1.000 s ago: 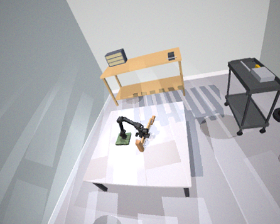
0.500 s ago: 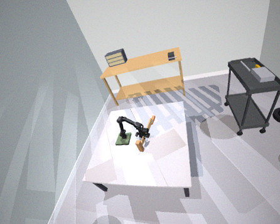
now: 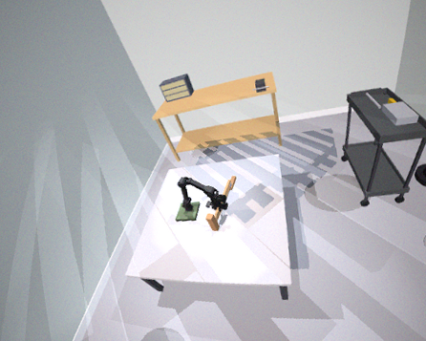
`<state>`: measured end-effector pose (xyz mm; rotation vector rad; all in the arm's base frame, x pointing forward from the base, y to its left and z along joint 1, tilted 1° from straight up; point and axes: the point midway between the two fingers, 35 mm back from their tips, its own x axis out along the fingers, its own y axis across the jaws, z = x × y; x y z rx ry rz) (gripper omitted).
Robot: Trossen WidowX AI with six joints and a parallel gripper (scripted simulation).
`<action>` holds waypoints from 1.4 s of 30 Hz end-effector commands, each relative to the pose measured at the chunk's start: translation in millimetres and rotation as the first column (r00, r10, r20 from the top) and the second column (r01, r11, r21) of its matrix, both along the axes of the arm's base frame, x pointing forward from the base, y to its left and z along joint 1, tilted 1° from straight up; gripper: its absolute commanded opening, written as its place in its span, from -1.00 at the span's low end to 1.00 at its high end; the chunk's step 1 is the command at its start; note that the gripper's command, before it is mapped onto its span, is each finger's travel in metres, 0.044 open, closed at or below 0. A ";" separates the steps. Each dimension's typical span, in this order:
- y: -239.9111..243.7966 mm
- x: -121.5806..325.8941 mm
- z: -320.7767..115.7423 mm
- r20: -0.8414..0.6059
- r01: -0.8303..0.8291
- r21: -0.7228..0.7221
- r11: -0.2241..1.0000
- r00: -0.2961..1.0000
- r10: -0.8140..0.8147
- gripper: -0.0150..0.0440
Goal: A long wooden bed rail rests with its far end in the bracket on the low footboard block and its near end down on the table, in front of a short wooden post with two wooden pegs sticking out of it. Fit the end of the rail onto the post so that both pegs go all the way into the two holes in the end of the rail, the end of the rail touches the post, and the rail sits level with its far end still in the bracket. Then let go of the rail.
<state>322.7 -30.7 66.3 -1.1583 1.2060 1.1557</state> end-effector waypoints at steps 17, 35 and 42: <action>-5.5 0.2 0.1 0.008 0.001 -0.001 1.000 1.000 -0.001 -0.49; -11.1 -0.4 0.4 0.008 0.001 -0.002 1.000 1.000 -0.001 -0.49; -13.3 -0.6 0.9 0.008 0.001 -0.002 1.000 1.000 -0.001 -0.49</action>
